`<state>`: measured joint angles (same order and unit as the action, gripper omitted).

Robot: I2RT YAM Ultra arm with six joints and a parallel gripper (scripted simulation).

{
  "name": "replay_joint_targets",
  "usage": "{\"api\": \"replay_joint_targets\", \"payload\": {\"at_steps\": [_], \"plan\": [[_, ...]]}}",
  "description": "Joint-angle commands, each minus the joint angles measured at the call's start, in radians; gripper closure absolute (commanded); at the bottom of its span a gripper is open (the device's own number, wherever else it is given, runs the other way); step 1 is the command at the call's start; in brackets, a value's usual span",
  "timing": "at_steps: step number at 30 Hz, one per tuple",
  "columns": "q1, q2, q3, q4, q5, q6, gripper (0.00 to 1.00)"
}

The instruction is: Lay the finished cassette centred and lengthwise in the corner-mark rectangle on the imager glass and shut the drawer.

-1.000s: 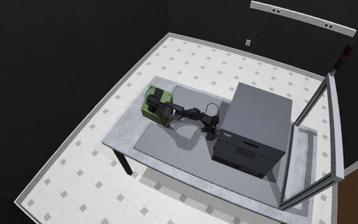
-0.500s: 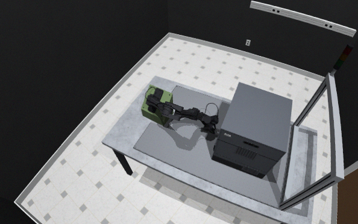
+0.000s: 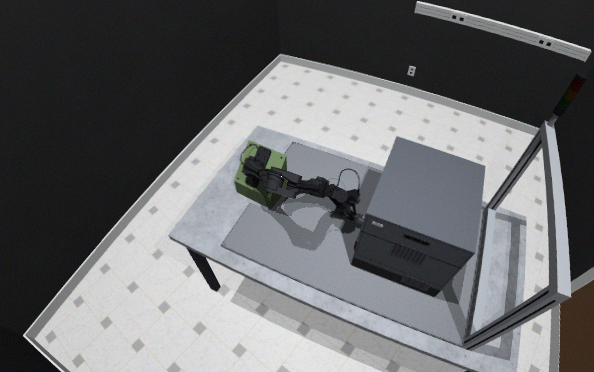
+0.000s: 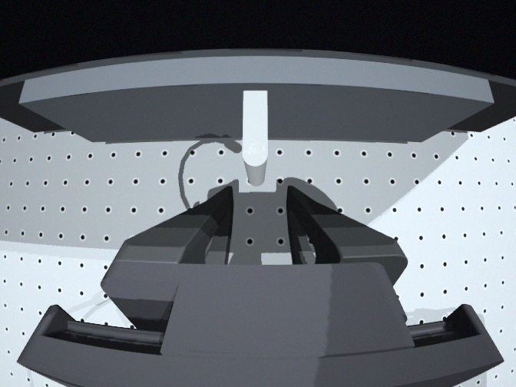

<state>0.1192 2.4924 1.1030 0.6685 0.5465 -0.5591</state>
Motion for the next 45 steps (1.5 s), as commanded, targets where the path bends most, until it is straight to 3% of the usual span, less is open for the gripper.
{"api": "replay_joint_targets", "payload": {"at_steps": [1,14,17,18,31,34,38,45], "plan": [[0.034,-0.036,-0.020,0.018,0.001,0.013,0.65],[0.057,-0.089,-0.081,0.003,0.022,0.031,0.65],[0.060,-0.095,-0.064,0.001,0.017,0.033,0.65],[0.061,-0.098,-0.091,-0.001,0.021,0.034,0.65],[0.086,-0.151,-0.148,-0.016,0.044,0.053,0.65],[0.089,-0.158,-0.122,-0.017,0.039,0.056,0.65],[0.096,-0.172,-0.168,-0.020,0.053,0.061,0.65],[0.099,-0.169,-0.139,-0.017,0.044,0.062,0.65]]}}
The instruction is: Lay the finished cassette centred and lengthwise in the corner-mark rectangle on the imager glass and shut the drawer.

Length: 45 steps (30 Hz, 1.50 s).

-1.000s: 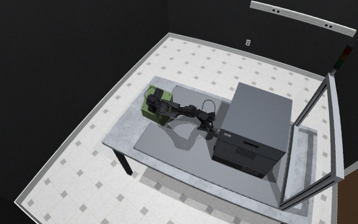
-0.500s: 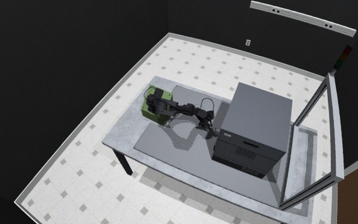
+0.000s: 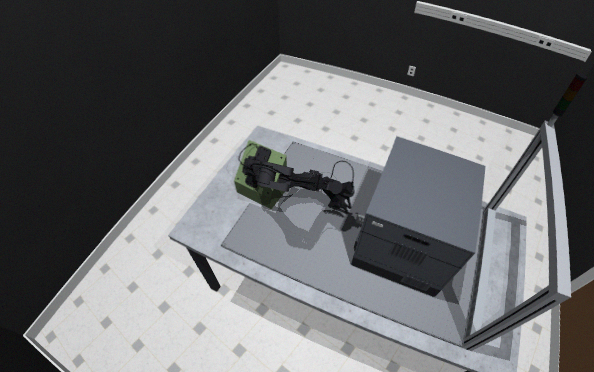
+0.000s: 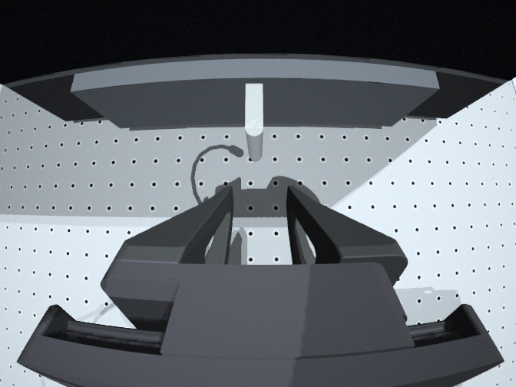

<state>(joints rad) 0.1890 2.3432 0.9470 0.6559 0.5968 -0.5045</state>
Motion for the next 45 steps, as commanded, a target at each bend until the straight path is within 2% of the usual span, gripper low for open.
{"api": "replay_joint_targets", "payload": {"at_steps": [1,40,45], "plan": [[0.029,-0.020,0.017,-0.004,-0.006,0.007,0.65],[0.029,-0.020,0.017,-0.004,-0.006,0.007,0.65],[0.069,-0.095,0.036,-0.255,0.100,0.125,0.65]]}}
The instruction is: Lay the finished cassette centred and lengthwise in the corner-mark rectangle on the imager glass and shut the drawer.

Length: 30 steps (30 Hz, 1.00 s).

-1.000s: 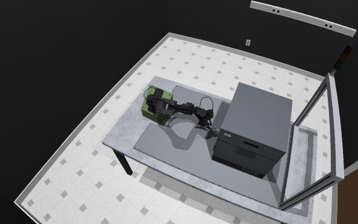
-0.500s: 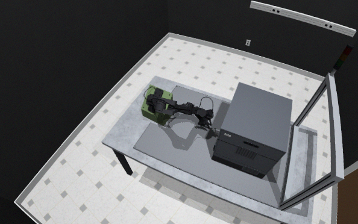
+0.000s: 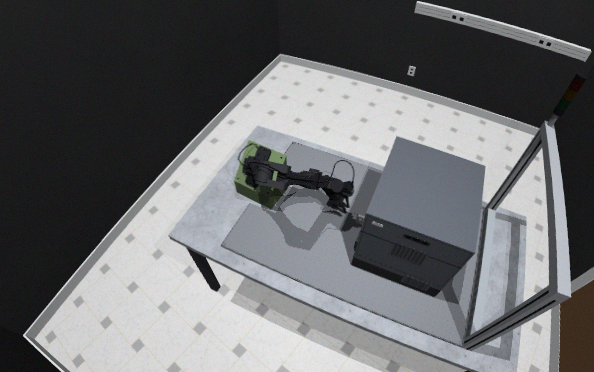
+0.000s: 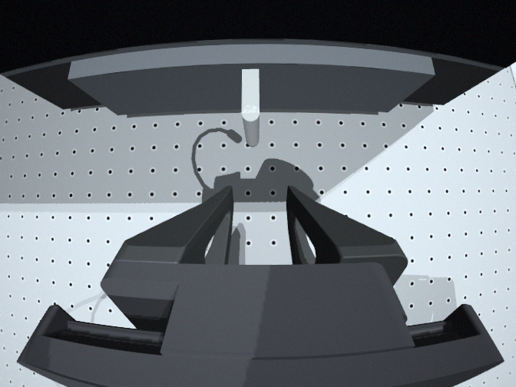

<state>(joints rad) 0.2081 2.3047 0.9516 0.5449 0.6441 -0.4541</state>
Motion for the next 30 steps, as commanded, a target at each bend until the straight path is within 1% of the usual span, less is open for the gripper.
{"api": "replay_joint_targets", "payload": {"at_steps": [1,5,6,9,11,12,13,16,20,21,23,25,26,28,29,30], "plan": [[0.057,-0.068,0.036,-0.195,0.069,0.100,0.65],[0.084,-0.104,0.068,-0.414,0.121,0.211,0.65],[0.090,-0.078,0.080,-0.476,0.134,0.240,0.65],[0.105,-0.087,0.119,-0.648,0.153,0.333,0.65],[0.105,-0.087,0.119,-0.648,0.153,0.333,0.65],[0.110,-0.079,0.162,-0.763,0.148,0.396,0.65],[0.114,-0.078,0.177,-0.821,0.137,0.430,0.65],[0.123,-0.068,0.232,-0.998,0.128,0.527,0.65],[0.130,-0.040,0.314,-1.228,0.106,0.654,0.65],[0.131,-0.033,0.331,-1.275,0.098,0.682,0.65],[0.136,-0.026,0.339,-1.329,0.088,0.725,0.65],[0.142,-0.028,0.329,-1.361,0.079,0.759,0.65],[0.144,-0.031,0.299,-1.375,0.077,0.772,0.65],[0.144,-0.031,0.299,-1.375,0.077,0.772,0.65],[0.149,-0.064,0.273,-1.388,0.067,0.793,0.65],[0.153,-0.074,0.253,-1.385,0.065,0.801,0.65]]}}
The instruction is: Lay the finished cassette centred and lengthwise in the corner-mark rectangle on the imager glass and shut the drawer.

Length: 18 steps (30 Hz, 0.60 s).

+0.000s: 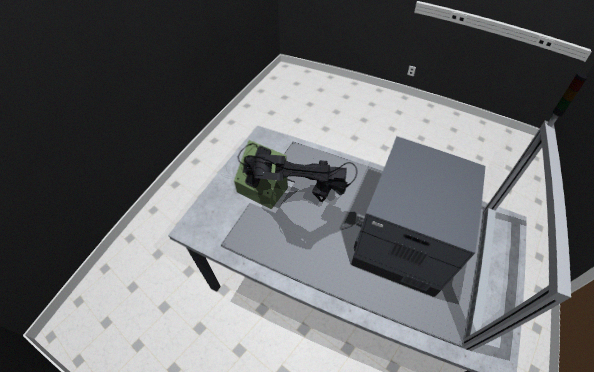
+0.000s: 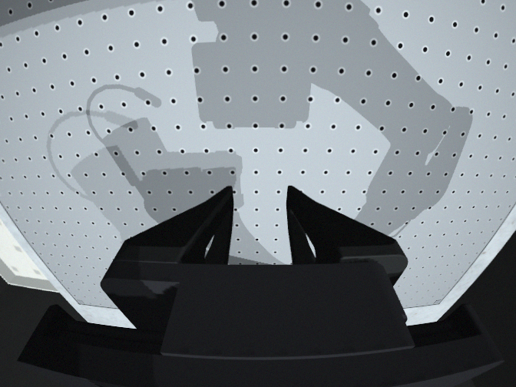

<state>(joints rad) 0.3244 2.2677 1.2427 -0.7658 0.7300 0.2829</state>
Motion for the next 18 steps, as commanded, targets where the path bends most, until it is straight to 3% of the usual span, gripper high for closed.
{"api": "replay_joint_targets", "payload": {"at_steps": [1,9,11,13,18], "plan": [[0.041,-0.048,-0.058,-0.071,-0.023,0.071,0.65],[0.088,-0.146,-0.227,-0.022,-0.043,0.134,0.65],[0.092,-0.153,-0.234,-0.020,-0.044,0.138,0.65],[0.094,-0.159,-0.195,-0.020,-0.035,0.139,0.65],[0.094,-0.141,-0.207,-0.021,-0.032,0.140,0.65]]}}
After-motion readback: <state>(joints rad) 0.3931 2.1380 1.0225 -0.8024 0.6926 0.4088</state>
